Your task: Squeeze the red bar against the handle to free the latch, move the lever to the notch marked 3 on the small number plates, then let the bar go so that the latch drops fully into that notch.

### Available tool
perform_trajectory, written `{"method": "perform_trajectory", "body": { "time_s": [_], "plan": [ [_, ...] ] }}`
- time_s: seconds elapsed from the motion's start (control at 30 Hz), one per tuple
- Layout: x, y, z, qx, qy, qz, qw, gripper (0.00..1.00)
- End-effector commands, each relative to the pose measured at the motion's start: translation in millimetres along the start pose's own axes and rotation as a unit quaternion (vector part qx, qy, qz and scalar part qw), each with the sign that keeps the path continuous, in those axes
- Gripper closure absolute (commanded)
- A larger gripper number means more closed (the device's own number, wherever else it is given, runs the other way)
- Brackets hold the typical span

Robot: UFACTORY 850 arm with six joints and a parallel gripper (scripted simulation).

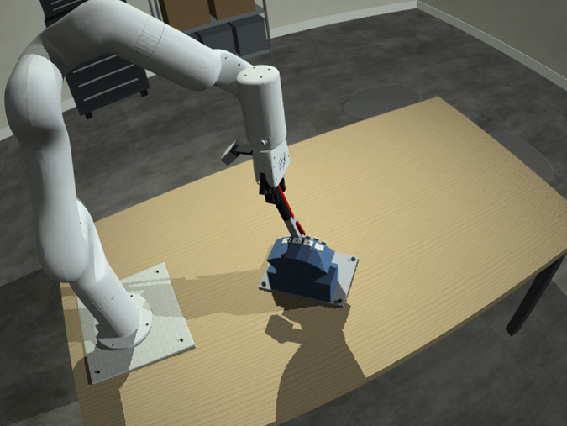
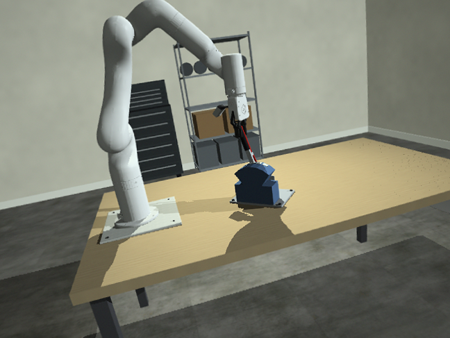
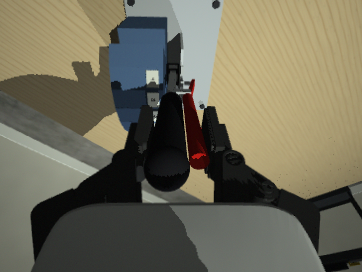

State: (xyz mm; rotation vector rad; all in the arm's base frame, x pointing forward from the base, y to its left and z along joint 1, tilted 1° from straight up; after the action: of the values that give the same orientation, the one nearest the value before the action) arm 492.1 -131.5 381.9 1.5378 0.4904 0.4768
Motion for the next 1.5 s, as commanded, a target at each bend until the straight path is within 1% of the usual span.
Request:
{"method": "perform_trajectory", "body": {
  "time_s": [0.0, 0.2, 0.53, 1.17, 1.2, 1.47],
  "plan": [
    [0.4, 4.4, 12.8, -0.001, 0.000, 0.001, 1.000, 1.00],
    [0.4, 6.8, 24.9, -0.001, 0.000, 0.001, 1.000, 1.00],
    [0.4, 8.2, 34.3, -0.001, 0.000, 0.001, 1.000, 1.00],
    [0.4, 8.5, 36.2, -0.001, 0.000, 0.001, 1.000, 1.00],
    [0.4, 8.5, 36.2, -0.001, 0.000, 0.001, 1.000, 0.00],
    [0.4, 8.5, 36.2, -0.001, 0.000, 0.001, 1.000, 0.00]
  ]
}}
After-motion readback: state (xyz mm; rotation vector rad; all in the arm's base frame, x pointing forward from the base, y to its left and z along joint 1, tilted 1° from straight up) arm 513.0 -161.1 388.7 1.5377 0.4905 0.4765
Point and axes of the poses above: the point where the finger pads meet when closed, its own y axis back along the fingers, its own x axis across the jaws, z = x × y, the point moved 10 cm from there along y, back along the fingers
